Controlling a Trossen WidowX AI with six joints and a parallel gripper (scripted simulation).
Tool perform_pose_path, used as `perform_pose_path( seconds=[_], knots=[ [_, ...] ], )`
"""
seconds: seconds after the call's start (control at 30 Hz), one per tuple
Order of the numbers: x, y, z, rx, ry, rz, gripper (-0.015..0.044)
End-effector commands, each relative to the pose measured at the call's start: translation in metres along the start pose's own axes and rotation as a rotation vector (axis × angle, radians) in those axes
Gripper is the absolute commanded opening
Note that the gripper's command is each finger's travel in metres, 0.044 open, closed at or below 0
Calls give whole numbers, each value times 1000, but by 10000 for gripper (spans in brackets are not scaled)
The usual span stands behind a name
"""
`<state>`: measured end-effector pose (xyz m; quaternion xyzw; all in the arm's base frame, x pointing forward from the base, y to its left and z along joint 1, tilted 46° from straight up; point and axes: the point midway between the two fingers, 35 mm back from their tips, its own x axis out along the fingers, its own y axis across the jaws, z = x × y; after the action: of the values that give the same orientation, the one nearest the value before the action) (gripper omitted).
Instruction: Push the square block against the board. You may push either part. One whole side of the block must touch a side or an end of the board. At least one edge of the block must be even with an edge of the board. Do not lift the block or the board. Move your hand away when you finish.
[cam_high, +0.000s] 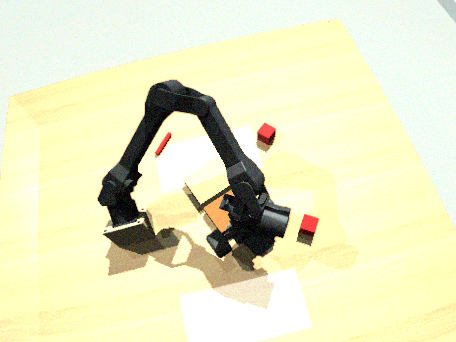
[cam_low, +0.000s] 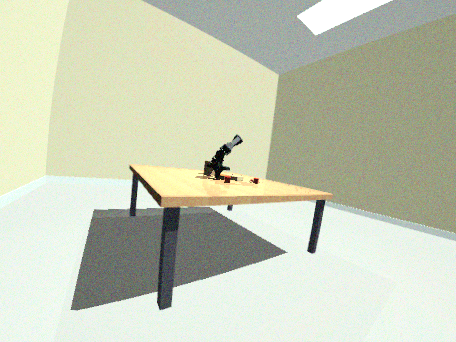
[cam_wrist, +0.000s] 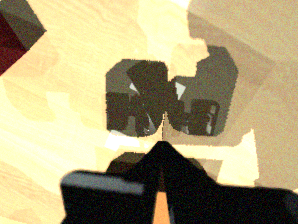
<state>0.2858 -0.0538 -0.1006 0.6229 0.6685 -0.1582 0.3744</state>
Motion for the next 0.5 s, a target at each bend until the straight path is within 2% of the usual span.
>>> perform_pose_path(
  seconds=[0.0, 0.47],
  knots=[
    [1, 1, -4, 3, 1, 8, 0],
    [0, 3, -21, 3, 0, 8, 0]
  ],
)
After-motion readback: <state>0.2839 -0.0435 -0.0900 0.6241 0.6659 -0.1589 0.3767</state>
